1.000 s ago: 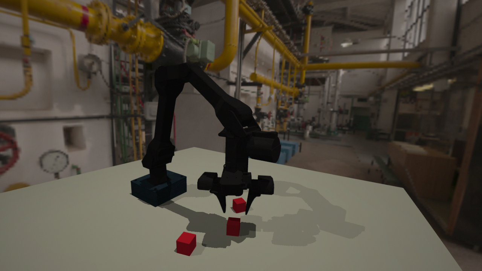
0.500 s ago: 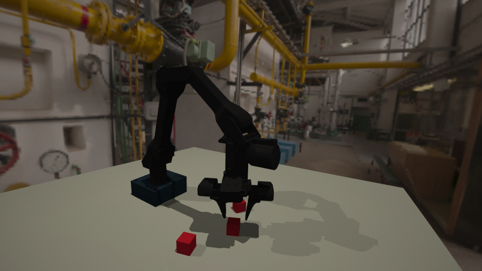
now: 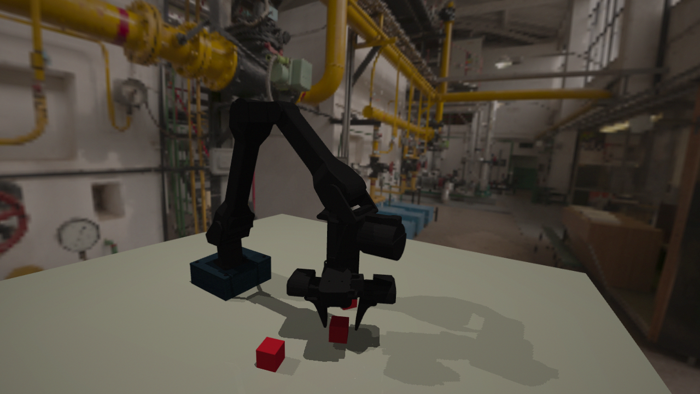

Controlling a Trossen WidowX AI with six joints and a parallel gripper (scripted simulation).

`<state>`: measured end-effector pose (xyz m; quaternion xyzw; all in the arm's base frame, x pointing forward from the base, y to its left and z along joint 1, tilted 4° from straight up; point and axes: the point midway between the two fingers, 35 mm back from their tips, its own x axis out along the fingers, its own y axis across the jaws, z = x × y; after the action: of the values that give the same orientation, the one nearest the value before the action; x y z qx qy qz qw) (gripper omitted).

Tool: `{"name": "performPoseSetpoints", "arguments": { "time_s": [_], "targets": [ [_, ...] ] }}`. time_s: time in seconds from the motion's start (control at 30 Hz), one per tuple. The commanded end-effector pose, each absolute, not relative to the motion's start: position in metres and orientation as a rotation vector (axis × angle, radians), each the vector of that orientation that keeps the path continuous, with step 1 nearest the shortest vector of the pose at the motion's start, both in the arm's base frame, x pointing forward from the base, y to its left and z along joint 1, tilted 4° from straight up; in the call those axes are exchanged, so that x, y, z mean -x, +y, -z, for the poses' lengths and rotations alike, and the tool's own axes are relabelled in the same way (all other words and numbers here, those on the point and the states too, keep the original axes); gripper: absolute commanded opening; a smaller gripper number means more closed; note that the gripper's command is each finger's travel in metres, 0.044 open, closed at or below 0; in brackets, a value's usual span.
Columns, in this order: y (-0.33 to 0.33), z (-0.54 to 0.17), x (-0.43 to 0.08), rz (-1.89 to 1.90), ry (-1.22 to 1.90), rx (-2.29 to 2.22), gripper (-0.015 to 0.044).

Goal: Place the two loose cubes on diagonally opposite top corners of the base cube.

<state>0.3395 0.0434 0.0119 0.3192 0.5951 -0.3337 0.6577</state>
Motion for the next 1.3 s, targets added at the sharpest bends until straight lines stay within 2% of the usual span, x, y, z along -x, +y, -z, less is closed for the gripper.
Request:
{"name": "performPoseSetpoints", "arguments": {
  "time_s": [0.0, 0.13, 1.27],
  "targets": [
    [0.043, -0.006, -0.336, 0.758, 1.365, -0.715, 0.0213],
    [0.043, -0.006, -0.336, 0.758, 1.365, -0.715, 0.0107],
    [0.050, -0.098, -0.336, 0.757, 1.365, -0.716, 0.0105]
  ]
}}
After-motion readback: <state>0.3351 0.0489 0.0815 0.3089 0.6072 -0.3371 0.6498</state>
